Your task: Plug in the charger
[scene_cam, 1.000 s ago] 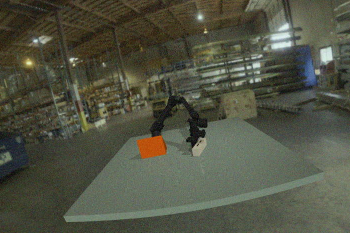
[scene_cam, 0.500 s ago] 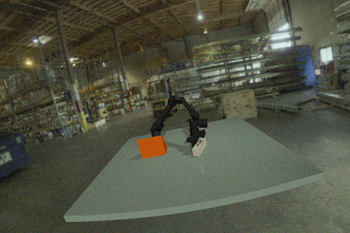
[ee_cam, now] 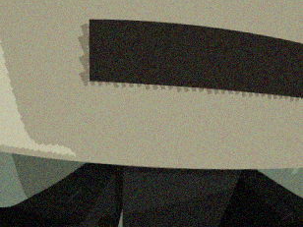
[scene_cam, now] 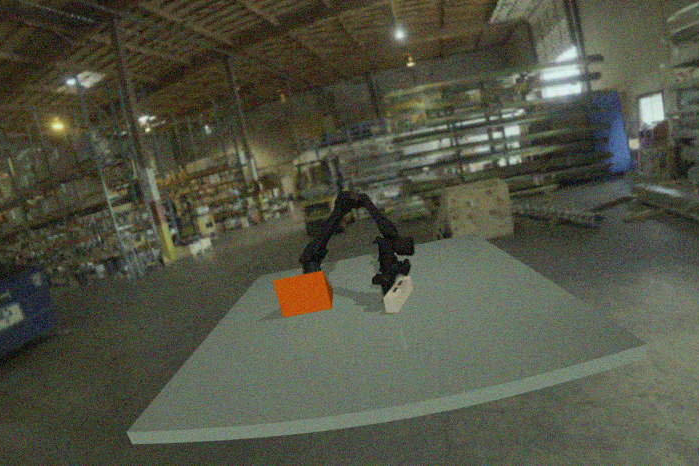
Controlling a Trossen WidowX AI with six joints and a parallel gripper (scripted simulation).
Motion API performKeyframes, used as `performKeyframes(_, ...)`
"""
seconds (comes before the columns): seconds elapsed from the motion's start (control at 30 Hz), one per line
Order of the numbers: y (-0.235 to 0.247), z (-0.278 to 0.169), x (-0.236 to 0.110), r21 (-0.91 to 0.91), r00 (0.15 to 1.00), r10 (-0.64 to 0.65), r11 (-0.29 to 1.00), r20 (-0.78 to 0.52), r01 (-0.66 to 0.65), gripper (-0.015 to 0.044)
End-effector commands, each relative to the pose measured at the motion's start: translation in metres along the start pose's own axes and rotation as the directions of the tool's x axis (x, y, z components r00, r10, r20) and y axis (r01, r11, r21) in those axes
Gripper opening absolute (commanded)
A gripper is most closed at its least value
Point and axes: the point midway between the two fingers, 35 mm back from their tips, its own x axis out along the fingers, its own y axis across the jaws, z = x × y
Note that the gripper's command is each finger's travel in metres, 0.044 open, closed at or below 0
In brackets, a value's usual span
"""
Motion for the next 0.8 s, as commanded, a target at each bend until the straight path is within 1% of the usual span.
performKeyframes(0.0, 0.0002, 0.0011, -0.0002, -0.003, 1.000, 0.000, 1.000, 0.003, 0.000, 0.0131)
performKeyframes(0.4, 0.0002, 0.0010, -0.0002, -0.003, 1.000, 0.000, 1.000, 0.004, 0.000, 0.0440)
performKeyframes(0.77, 0.0001, -0.0017, 0.0001, -0.007, 1.000, 0.001, 1.000, 0.009, -0.001, 0.0440)
